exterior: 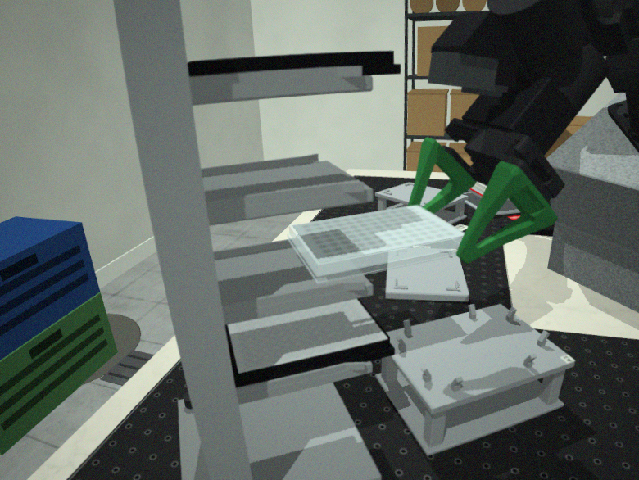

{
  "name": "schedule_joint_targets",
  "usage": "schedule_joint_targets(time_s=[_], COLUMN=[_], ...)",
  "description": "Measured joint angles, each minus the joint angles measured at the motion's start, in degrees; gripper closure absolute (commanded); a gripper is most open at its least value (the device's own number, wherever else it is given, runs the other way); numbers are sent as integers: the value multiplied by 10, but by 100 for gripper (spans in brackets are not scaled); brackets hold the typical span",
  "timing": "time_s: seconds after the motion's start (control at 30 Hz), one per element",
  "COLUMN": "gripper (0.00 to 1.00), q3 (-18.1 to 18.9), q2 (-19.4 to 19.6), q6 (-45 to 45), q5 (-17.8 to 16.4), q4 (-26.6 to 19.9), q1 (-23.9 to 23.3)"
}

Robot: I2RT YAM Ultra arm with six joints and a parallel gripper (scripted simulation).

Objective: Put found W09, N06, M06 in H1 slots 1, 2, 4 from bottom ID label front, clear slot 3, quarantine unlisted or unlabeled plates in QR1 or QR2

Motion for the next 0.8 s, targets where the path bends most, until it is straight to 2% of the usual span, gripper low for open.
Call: schedule_joint_targets(time_s=[0.8], gripper=[14], q3=[21], q2=[18], q6=[-3], q5=[-10], q4=[3], q1=[-8])
